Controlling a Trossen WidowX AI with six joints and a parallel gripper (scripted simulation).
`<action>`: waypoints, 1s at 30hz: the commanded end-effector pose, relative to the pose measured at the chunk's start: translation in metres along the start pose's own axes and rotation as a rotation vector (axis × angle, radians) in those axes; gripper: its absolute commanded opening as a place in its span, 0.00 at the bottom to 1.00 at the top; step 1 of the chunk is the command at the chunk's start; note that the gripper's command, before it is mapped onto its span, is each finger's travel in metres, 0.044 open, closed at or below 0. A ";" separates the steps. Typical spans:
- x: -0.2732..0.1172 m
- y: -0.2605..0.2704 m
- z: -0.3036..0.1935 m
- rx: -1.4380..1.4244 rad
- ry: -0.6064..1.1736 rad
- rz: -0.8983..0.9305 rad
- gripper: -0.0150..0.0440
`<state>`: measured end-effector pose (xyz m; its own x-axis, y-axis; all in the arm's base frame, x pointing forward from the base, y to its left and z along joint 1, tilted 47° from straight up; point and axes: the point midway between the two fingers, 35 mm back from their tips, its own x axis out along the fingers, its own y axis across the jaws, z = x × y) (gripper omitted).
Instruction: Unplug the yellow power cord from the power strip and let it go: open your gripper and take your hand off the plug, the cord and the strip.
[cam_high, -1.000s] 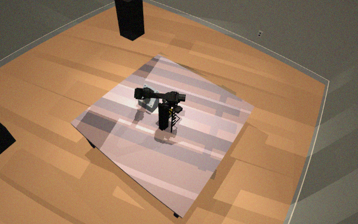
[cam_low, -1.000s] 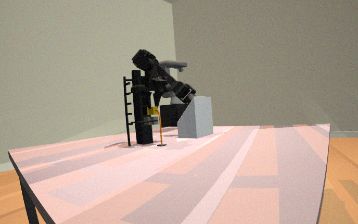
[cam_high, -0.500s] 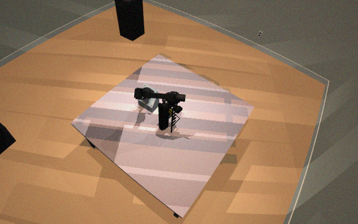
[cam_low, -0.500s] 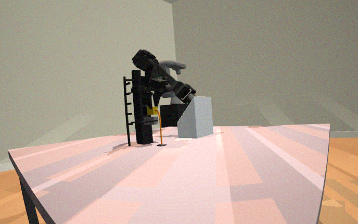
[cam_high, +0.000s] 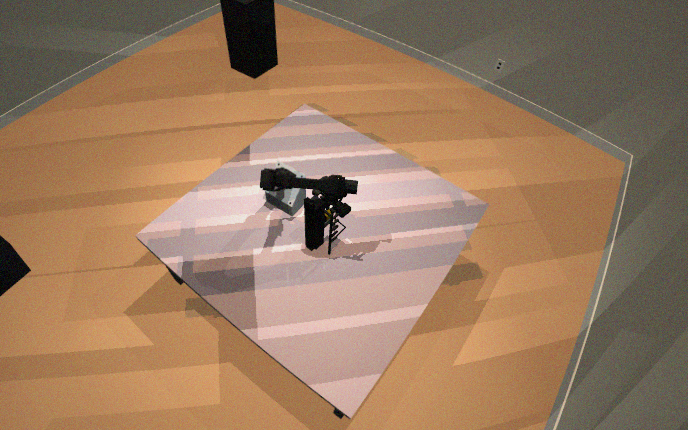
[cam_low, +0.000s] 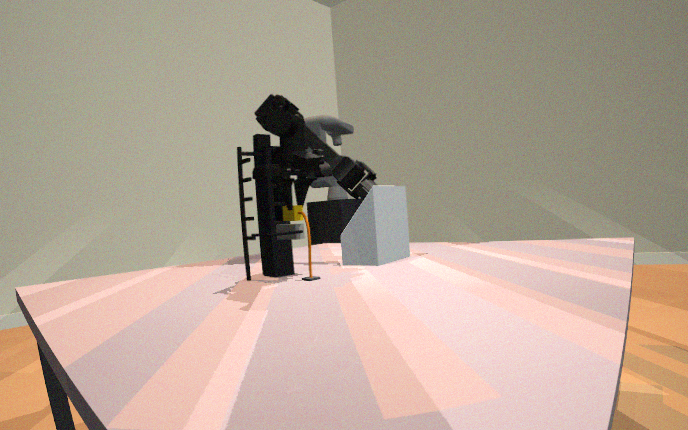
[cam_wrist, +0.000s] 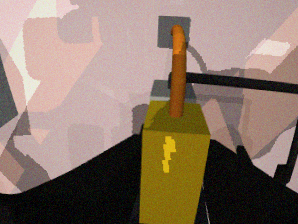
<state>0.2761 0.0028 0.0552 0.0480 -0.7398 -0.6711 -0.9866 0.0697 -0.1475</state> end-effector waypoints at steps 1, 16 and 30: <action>-0.004 -0.002 0.021 -0.001 -0.038 -0.003 0.25; -0.008 -0.002 0.045 -0.003 -0.038 -0.003 0.25; -0.004 -0.001 0.040 0.017 -0.017 0.009 0.48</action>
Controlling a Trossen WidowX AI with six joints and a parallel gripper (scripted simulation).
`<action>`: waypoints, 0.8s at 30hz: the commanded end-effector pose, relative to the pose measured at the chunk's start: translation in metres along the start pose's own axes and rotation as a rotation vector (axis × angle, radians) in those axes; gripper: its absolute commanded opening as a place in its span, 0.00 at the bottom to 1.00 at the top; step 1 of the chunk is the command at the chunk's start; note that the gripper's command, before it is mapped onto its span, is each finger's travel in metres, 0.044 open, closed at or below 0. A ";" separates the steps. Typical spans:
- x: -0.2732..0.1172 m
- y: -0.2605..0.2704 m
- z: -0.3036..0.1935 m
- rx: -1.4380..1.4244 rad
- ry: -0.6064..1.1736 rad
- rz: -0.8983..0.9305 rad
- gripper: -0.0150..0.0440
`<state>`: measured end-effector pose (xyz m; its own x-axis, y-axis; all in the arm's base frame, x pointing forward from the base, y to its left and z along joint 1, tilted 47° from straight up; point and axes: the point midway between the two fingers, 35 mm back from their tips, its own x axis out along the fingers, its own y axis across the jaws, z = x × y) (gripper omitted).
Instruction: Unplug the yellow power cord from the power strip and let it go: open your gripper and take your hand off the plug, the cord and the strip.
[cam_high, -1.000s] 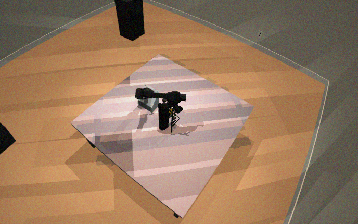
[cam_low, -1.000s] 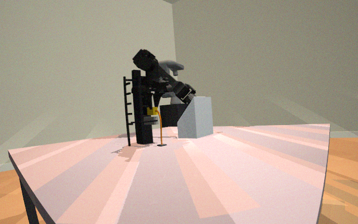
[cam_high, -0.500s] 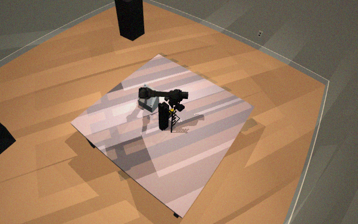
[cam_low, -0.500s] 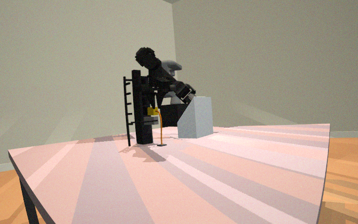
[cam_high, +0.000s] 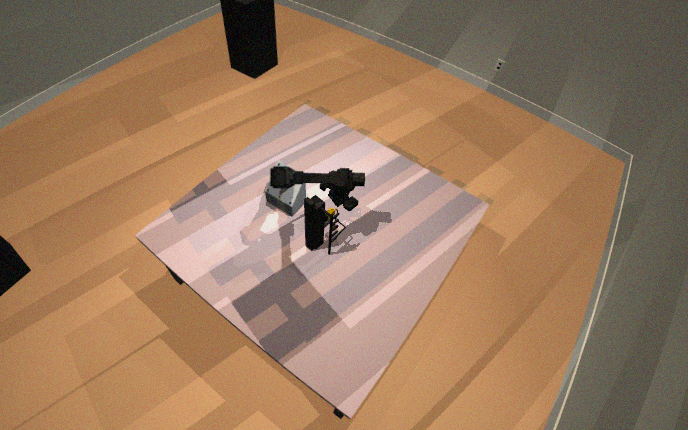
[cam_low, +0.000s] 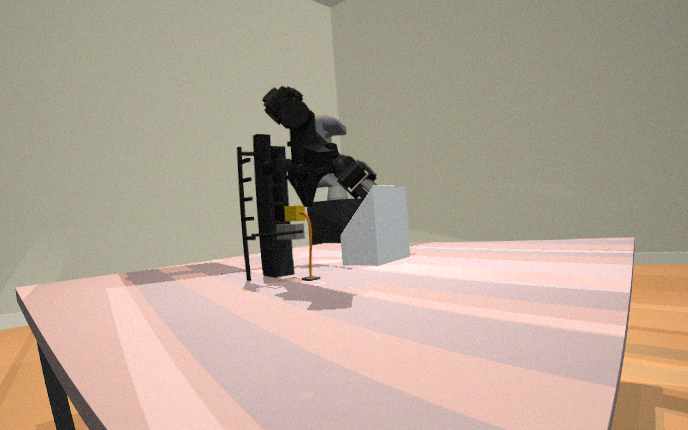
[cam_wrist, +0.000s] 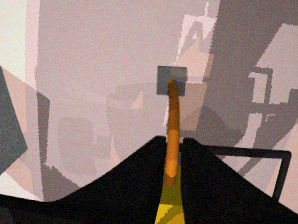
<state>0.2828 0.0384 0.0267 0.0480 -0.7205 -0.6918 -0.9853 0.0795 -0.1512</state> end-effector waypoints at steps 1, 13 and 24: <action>0.003 -0.001 -0.006 0.008 0.011 0.004 0.52; -0.007 -0.001 -0.005 -0.014 -0.004 -0.007 0.53; -0.007 -0.001 -0.013 -0.014 -0.004 -0.007 0.53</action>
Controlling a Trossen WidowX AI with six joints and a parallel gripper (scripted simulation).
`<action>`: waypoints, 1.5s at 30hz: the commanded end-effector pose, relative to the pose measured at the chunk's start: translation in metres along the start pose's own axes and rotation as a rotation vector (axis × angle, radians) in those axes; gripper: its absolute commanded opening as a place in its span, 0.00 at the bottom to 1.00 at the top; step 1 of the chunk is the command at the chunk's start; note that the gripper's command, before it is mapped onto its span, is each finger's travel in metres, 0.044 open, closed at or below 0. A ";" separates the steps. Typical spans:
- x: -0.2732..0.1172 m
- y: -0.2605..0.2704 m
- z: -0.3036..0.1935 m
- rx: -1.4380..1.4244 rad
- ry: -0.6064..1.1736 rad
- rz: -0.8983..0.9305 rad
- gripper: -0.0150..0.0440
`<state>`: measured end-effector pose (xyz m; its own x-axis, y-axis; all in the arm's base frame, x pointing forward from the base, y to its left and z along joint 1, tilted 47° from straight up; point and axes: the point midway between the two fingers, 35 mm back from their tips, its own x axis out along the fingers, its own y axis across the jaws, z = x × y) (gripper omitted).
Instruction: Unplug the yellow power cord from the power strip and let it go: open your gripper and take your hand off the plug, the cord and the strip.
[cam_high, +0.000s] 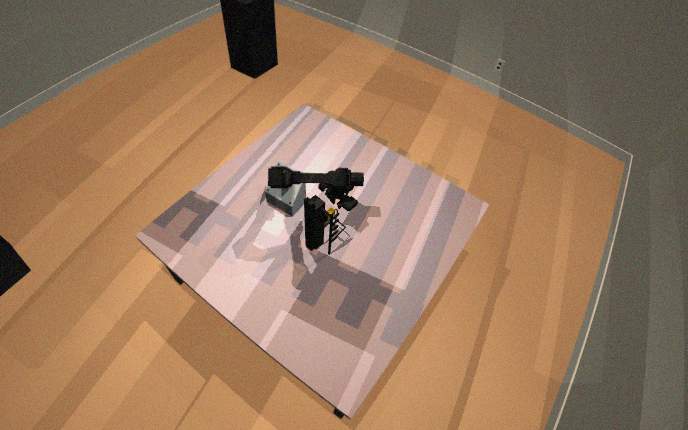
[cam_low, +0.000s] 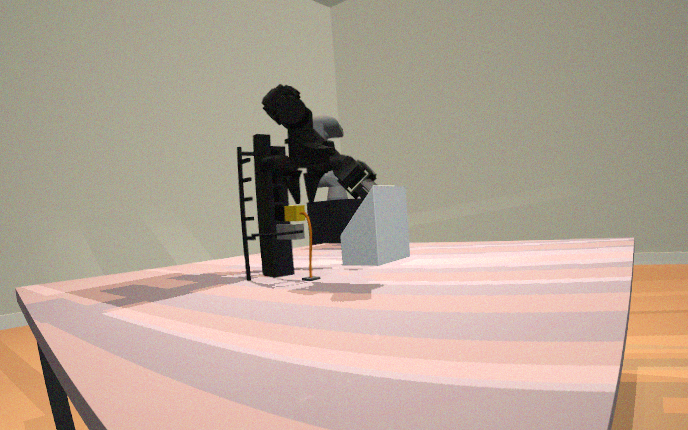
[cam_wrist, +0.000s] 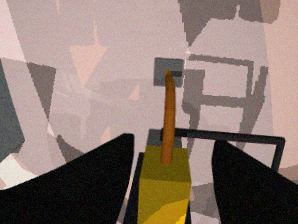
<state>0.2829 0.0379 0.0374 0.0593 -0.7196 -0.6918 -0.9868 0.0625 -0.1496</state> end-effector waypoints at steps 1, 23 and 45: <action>0.000 0.001 -0.007 -0.001 -0.002 0.005 0.53; 0.000 0.003 -0.034 -0.002 0.000 0.005 0.53; 0.010 0.001 -0.033 0.004 -0.006 0.003 0.35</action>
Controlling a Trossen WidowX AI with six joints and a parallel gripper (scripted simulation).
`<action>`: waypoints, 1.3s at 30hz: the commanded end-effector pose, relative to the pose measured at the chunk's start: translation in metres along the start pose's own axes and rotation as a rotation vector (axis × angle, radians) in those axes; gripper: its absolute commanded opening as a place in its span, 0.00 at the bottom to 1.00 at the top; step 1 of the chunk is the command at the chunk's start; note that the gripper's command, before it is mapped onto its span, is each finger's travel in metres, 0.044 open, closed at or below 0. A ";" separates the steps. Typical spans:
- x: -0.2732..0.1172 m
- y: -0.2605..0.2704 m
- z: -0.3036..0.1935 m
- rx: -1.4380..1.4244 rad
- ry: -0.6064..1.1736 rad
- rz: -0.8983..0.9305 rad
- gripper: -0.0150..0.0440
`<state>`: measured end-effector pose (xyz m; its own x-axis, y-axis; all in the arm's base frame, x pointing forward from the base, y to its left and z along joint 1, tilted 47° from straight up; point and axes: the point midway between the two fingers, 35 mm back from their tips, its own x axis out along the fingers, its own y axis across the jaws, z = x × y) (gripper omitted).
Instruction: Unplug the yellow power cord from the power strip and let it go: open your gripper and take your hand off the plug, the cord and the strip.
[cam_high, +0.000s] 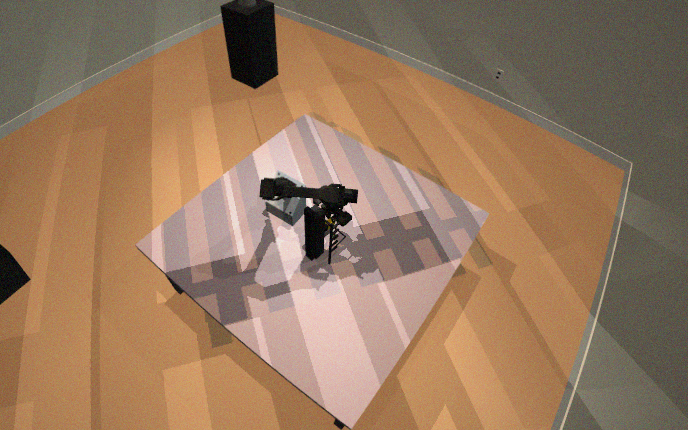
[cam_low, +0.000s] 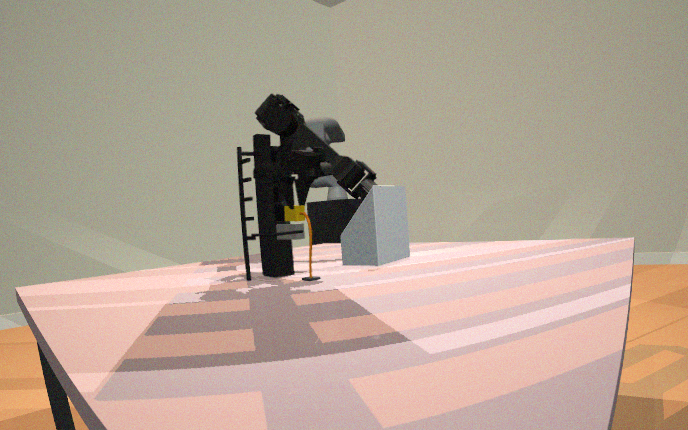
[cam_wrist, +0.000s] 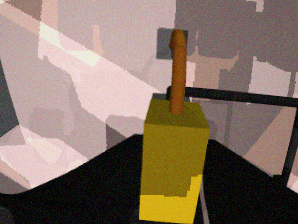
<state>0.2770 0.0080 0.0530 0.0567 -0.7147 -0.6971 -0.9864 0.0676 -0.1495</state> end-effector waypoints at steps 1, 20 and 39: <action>0.000 0.000 0.000 0.001 0.000 -0.001 0.34; -0.001 -0.002 0.015 -0.001 -0.001 0.000 0.25; -0.002 -0.002 0.037 -0.004 0.003 0.000 0.34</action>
<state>0.2832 0.0358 0.0279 0.0577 -0.7185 -0.6931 -0.9881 0.0583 -0.1427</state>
